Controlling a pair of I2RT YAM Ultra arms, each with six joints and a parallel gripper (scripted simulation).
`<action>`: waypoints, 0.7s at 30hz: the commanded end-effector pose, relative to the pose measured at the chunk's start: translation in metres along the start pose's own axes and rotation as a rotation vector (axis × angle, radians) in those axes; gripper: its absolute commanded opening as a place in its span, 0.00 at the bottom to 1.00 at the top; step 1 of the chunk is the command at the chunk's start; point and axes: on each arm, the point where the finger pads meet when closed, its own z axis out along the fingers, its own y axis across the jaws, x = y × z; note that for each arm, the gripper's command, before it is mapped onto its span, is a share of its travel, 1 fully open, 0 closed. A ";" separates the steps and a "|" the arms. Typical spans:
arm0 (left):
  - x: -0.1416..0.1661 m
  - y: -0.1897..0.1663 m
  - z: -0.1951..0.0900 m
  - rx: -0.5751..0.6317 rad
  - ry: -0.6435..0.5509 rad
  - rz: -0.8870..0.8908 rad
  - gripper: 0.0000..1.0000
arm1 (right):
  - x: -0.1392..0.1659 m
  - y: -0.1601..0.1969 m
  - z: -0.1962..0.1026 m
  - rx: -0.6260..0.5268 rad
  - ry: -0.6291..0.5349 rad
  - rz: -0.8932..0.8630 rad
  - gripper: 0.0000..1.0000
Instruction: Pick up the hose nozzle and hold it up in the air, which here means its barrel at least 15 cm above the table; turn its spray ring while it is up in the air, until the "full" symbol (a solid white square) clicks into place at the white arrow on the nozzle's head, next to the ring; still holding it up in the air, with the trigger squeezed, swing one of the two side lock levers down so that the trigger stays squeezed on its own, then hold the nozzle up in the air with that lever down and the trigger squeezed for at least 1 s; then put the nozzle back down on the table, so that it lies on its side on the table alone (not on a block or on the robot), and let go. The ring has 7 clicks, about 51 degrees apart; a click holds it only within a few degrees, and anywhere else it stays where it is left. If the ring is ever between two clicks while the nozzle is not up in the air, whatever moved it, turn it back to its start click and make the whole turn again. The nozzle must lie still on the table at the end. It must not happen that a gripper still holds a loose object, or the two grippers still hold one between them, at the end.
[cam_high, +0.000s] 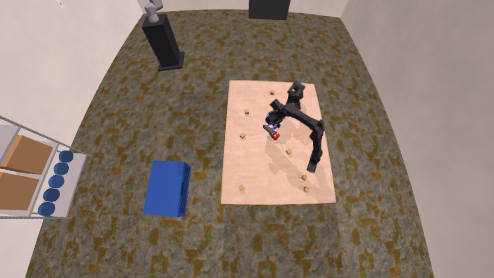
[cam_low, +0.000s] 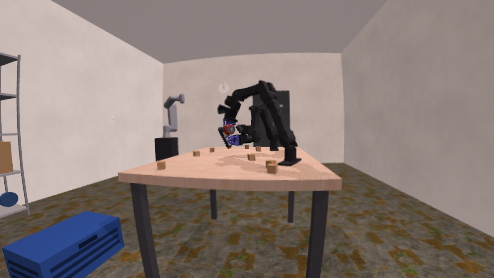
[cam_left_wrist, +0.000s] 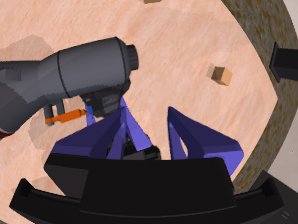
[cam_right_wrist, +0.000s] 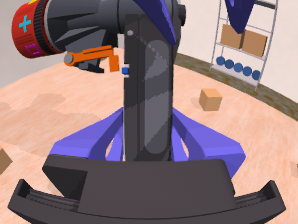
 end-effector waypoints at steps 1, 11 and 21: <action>-0.005 -0.018 -0.021 0.078 -0.020 -0.002 0.37 | -0.055 0.006 0.005 -0.018 -0.175 0.035 0.35; -0.007 -0.018 -0.037 0.097 -0.029 -0.023 0.37 | -0.055 0.014 0.004 -0.060 -0.175 0.043 0.35; -0.006 -0.013 -0.049 0.079 -0.027 -0.017 0.37 | -0.055 0.014 0.004 -0.061 -0.175 0.043 0.35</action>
